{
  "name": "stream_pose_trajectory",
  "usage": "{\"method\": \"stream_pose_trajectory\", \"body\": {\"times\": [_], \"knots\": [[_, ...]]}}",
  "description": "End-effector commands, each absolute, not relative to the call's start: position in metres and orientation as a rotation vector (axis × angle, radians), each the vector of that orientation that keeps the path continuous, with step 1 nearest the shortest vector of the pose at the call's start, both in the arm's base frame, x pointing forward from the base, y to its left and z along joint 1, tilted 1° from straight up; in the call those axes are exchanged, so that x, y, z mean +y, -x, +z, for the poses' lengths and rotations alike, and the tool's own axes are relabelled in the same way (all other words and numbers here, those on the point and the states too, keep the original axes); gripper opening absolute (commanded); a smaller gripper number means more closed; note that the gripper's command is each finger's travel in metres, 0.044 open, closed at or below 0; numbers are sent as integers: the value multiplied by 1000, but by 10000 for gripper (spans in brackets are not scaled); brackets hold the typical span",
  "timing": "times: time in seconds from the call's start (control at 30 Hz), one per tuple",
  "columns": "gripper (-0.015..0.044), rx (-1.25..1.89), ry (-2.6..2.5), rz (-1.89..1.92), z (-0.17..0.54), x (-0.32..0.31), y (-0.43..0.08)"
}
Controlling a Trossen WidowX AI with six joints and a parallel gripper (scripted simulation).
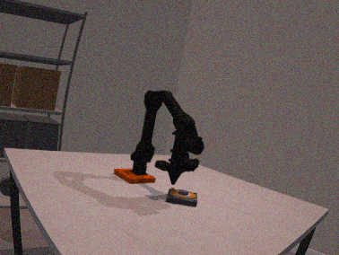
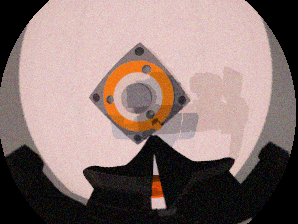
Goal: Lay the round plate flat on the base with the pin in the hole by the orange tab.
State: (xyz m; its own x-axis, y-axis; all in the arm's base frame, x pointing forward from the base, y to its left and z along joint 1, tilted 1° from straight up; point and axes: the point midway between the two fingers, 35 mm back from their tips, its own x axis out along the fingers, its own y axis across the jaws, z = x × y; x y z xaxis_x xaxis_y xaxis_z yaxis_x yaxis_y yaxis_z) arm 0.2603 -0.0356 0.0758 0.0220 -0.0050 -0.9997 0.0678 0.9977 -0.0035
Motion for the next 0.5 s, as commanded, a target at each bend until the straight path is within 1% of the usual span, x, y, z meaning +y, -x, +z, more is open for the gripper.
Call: {"method": "stream_pose_trajectory", "body": {"times": [0.0, 0.17, 0.2, 0.47], "knots": [[0, 1538, -43, -57, 98, -36, -261], [0, 1538, -43, -57, 110, -35, -260], [0, 1541, -47, -55, 101, -35, -261], [0, 1541, -47, -55, 101, -35, -261]]}}
